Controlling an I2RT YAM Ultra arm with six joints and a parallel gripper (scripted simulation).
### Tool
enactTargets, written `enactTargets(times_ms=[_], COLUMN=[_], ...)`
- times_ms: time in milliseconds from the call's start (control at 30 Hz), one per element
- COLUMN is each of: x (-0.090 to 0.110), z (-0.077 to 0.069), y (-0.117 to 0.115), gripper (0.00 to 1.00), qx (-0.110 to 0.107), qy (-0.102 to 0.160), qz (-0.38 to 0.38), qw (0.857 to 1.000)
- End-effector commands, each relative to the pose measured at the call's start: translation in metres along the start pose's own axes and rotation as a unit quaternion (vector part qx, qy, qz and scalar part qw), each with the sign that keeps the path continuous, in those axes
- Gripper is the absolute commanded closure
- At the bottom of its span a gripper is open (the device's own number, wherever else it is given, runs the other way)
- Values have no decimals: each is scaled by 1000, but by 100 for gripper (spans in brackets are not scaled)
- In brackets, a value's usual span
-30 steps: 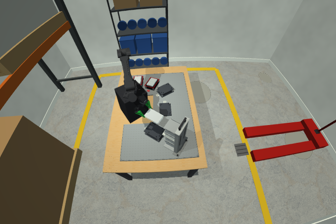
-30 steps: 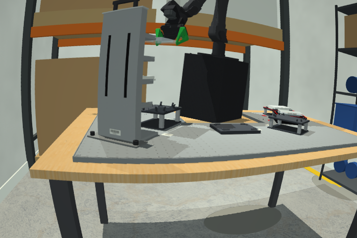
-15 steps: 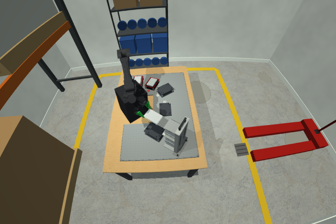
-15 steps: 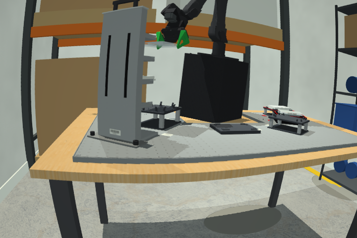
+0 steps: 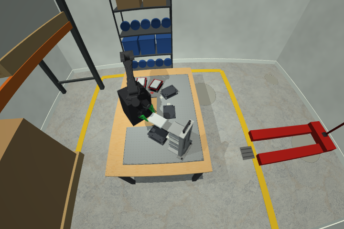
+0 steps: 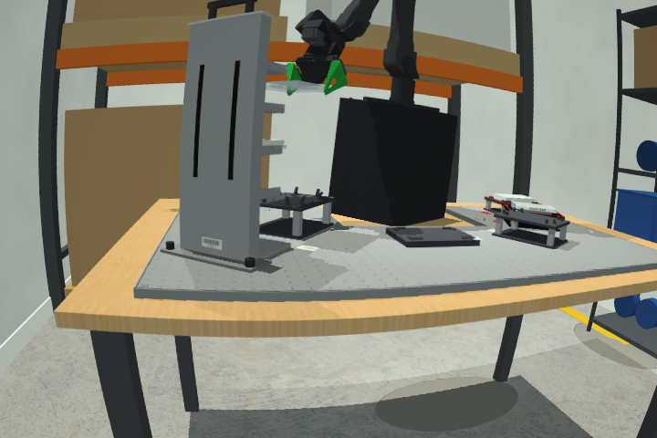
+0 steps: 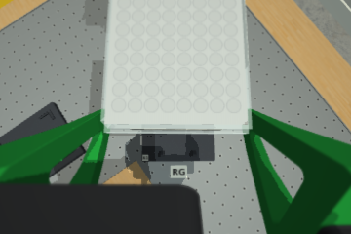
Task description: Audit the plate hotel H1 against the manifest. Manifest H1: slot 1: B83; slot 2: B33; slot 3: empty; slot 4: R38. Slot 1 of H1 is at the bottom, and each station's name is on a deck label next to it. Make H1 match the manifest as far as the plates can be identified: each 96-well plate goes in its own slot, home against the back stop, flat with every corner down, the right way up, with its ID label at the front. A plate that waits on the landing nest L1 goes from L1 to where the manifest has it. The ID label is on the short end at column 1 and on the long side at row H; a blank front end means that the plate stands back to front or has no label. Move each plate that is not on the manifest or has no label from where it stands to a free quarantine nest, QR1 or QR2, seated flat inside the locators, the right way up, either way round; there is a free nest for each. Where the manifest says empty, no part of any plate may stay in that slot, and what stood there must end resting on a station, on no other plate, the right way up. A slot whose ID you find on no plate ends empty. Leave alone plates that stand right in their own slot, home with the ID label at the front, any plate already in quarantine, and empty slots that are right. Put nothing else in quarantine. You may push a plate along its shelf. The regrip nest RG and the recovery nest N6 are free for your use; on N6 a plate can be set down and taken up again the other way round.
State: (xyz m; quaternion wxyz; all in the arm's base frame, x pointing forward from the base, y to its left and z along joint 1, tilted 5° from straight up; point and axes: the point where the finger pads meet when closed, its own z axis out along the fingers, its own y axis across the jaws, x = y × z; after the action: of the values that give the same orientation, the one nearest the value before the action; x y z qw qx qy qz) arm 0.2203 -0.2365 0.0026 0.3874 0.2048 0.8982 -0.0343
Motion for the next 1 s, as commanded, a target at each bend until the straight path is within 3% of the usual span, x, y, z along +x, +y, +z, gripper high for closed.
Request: enactTargets(times_ms=[0, 433, 467, 800, 967], x=[3, 5, 13, 20, 16], z=[5, 13, 15, 22, 25], y=[6, 3, 6, 5, 3], gripper=[14, 14, 14, 14, 14], qx=[-8, -4, -8, -7, -5], qy=[-7, -14, -7, -7, -12], qz=[-4, -9, -4, -4, -8], qw=[1000, 1000, 1000, 1000, 1000])
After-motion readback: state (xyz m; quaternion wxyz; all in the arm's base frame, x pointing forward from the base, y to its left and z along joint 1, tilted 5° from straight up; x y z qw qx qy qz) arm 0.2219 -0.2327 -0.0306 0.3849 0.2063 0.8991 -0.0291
